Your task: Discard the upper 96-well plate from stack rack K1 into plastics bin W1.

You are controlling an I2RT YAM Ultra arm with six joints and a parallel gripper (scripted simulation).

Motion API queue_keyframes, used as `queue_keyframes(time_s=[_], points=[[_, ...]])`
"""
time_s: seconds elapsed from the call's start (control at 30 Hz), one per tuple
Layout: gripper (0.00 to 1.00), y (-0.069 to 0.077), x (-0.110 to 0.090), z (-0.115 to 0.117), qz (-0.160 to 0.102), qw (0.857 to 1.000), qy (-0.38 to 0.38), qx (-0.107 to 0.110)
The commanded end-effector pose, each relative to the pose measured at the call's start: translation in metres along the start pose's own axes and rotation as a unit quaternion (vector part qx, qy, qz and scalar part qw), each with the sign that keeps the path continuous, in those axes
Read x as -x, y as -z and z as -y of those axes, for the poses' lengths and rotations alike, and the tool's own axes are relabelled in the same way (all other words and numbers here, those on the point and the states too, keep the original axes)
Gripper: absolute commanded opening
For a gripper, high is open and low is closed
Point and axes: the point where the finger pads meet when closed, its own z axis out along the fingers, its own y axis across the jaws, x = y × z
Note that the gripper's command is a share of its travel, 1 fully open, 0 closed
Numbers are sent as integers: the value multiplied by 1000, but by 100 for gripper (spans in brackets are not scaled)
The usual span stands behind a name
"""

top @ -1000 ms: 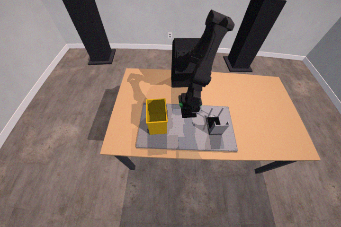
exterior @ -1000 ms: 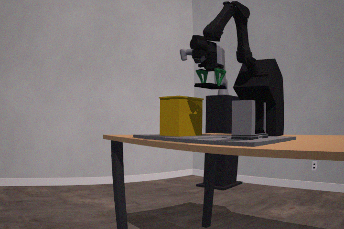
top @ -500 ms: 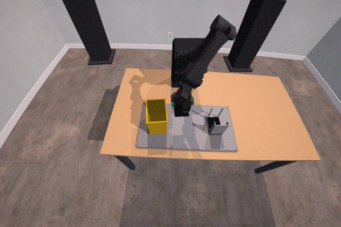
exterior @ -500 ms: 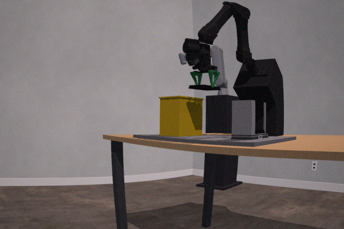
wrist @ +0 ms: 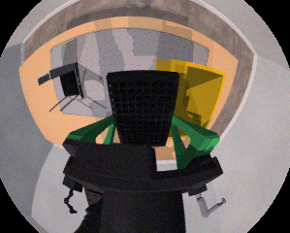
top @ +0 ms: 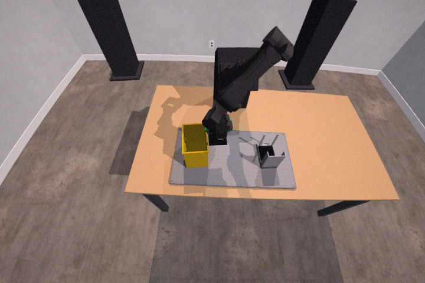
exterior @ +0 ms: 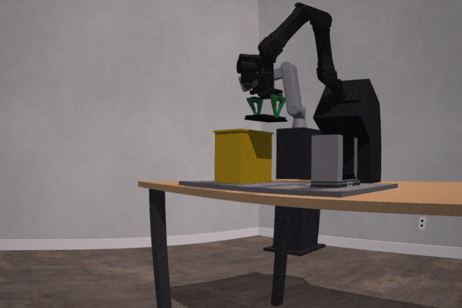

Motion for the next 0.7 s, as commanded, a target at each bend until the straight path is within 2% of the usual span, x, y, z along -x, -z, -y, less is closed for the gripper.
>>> queue_keyframes(time_s=[0.0, 0.1, 0.6, 0.67], points=[[0, 5, 9, 12, 12, 1000, 13, 6], [0, 5, 8, 15, 12, 1000, 13, 6], [0, 5, 2, 65, 12, 1000, 13, 5], [0, 5, 2, 65, 12, 1000, 13, 5]])
